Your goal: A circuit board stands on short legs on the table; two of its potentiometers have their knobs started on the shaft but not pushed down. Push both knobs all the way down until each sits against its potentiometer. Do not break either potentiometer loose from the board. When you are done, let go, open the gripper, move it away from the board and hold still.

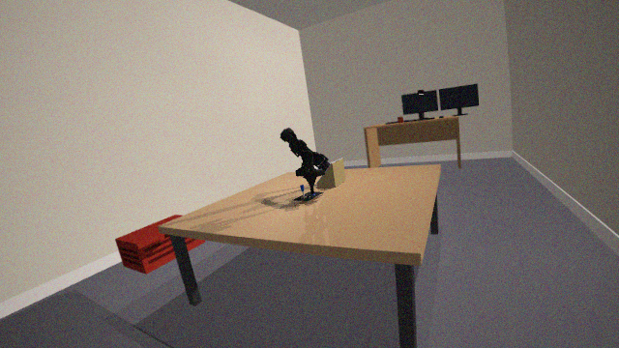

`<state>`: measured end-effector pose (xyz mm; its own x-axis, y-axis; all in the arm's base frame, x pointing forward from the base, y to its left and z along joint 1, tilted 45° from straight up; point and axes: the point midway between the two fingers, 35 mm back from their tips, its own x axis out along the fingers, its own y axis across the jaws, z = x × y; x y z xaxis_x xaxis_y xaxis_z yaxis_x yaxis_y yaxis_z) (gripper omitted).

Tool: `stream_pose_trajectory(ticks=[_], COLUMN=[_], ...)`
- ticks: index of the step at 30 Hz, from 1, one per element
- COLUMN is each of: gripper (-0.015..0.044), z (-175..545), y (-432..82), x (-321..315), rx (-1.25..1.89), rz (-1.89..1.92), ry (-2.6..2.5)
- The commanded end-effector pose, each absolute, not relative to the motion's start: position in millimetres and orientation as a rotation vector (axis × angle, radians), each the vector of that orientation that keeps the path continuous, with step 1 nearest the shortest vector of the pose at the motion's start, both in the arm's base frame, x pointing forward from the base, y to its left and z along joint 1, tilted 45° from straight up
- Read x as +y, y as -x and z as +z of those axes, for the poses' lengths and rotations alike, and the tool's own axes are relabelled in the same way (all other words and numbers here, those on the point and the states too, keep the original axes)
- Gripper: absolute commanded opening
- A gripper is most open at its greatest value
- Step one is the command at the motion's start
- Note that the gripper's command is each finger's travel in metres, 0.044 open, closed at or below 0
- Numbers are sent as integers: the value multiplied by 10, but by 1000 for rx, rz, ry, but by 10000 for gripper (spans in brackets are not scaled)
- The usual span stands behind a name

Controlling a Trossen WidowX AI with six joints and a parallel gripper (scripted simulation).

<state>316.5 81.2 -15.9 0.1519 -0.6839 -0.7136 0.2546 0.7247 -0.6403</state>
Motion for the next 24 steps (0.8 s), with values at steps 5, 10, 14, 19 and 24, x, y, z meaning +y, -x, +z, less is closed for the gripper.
stream_pose_trajectory(ticks=[5,10,14,19,24], gripper=[0,0,0,0,105], z=[-160,-103,-59,-3,-32], y=[-3195,-3184,-3175,-3162,-3161], x=[794,850,893,946,900], rx=[1251,1252,1252,1252,1255], rz=[-730,-730,-730,-730,-734], ry=[403,403,403,403,410])
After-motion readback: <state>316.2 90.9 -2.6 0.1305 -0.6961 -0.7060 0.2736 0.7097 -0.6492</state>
